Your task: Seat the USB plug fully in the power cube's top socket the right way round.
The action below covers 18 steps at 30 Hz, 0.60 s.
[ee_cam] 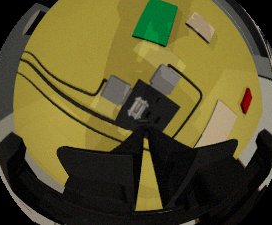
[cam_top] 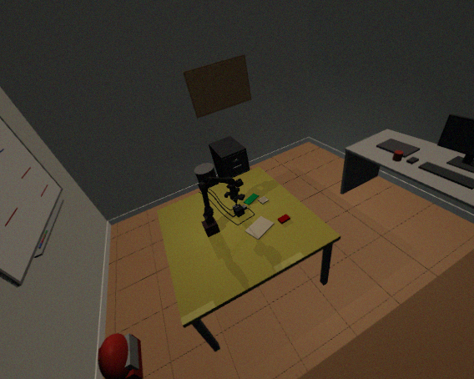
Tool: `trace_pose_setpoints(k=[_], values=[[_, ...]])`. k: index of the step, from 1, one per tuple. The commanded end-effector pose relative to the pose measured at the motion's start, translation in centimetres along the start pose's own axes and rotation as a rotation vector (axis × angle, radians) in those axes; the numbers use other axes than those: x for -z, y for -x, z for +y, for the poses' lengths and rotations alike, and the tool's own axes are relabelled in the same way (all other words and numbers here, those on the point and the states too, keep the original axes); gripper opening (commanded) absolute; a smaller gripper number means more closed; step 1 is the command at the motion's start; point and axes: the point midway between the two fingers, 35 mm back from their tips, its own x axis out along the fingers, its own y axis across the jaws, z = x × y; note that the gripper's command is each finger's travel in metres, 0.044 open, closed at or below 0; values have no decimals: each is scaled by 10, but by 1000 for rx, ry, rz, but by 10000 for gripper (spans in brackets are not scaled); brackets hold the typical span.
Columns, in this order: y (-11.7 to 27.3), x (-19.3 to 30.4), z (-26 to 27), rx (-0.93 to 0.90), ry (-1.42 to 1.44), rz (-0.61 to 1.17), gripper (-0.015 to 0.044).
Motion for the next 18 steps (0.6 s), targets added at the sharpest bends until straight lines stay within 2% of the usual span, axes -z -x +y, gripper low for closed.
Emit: trace_pose_setpoints(k=[1, 18], values=[[0, 0, 0, -1, 117, 1, 0], [0, 0, 0, -1, 562, 1, 0]])
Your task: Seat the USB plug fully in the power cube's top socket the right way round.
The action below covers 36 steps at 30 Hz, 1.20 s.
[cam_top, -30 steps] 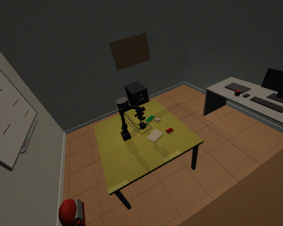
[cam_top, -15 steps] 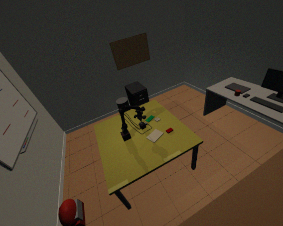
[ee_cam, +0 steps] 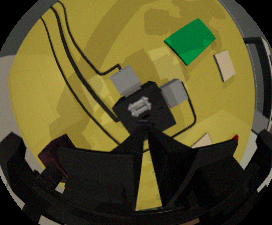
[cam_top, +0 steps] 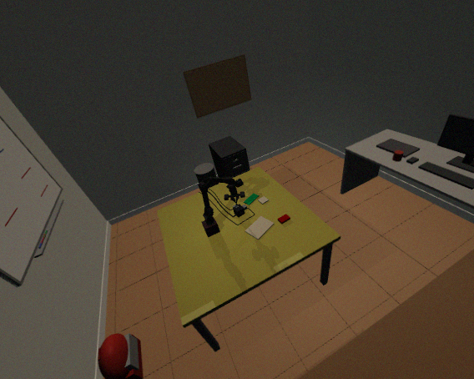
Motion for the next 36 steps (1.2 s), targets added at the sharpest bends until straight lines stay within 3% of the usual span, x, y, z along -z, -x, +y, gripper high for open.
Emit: trace_pose_setpoints(k=[1, 18, 36], values=[[0, 0, 0, -1, 116, 1, 0], [0, 0, 0, -1, 544, 0, 0], [-1, 0, 0, -1, 542, -5, 0]])
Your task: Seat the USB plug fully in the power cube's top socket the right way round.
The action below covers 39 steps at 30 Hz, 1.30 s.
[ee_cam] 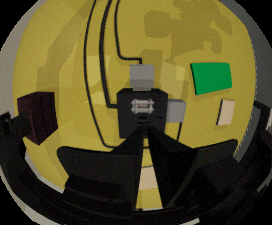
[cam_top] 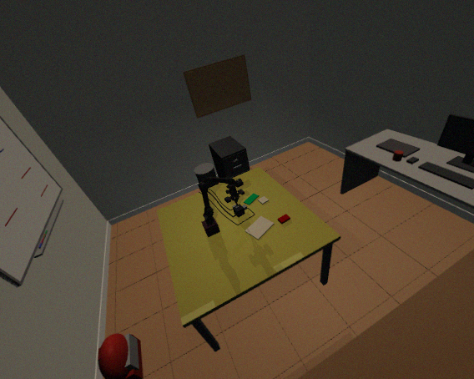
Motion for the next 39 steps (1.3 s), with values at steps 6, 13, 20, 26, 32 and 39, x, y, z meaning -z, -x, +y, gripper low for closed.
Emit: trace_pose_setpoints(k=[6, 13, 20, 26, 32, 39], values=[[-1, -1, 0, 0, 0, -10, 0], [-2, -1, 0, 0, 0, -16, 0], [-3, -2, 0, 0, 1, -22, 0], [-4, -2, 0, 1, 1, -28, 0], [-4, -3, 0, 1, 1, -33, 0], [-5, -3, 0, 1, 1, -39, 0]])
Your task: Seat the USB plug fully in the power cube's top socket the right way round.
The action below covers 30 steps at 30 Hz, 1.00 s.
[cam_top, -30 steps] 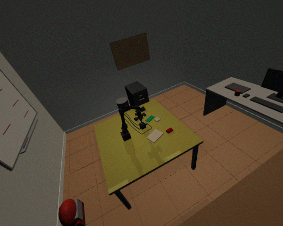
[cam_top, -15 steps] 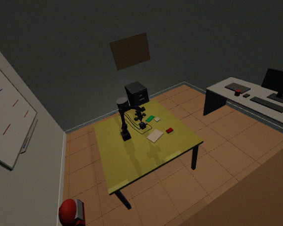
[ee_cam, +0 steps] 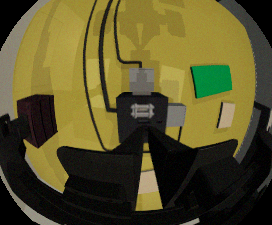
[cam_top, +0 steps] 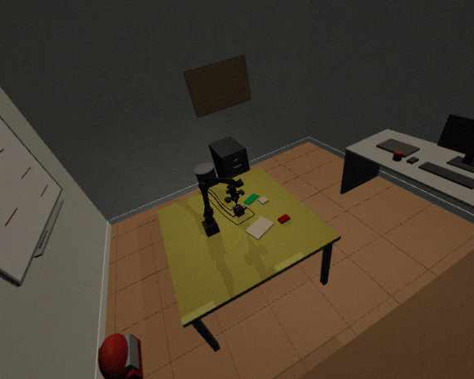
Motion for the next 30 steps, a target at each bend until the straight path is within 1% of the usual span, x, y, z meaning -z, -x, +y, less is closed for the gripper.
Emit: trace_pose_setpoints(k=[1, 30], values=[[-1, -1, 0, 0, 3, -7, 0], [-5, -3, 0, 0, 4, -33, 0]])
